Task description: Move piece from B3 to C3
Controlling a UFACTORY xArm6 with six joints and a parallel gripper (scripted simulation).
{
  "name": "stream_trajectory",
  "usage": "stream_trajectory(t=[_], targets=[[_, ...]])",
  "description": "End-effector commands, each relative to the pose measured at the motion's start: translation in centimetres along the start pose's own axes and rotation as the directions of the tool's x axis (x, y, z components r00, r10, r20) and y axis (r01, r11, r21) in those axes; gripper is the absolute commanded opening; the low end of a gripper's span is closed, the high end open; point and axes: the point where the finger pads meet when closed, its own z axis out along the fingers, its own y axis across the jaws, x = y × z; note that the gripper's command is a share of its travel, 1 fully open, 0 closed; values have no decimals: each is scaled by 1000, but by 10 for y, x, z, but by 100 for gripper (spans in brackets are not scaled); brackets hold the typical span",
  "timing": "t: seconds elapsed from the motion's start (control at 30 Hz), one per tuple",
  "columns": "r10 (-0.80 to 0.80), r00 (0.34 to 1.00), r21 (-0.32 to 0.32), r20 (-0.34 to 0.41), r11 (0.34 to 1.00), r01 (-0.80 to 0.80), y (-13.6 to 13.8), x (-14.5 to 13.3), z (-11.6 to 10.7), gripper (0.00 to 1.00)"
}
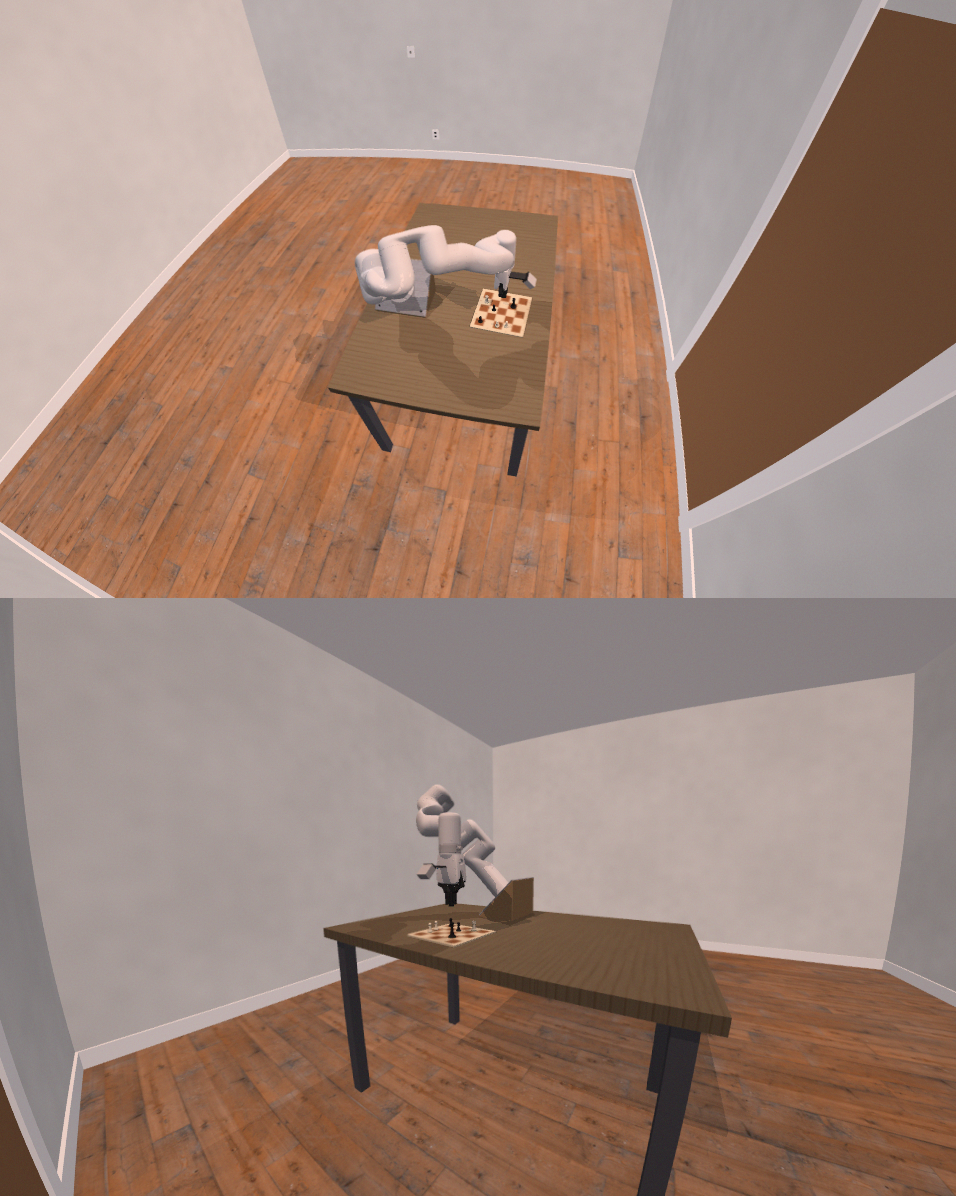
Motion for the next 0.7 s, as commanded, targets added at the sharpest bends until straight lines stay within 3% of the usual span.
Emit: stream_trajectory(t=[0.0, 0.67], targets=[[1, 1000, 1, -3, 1000, -1, 0, 1, 12, 0], [1, 1000, 1, -3, 1000, -1, 0, 1, 86, 0]])
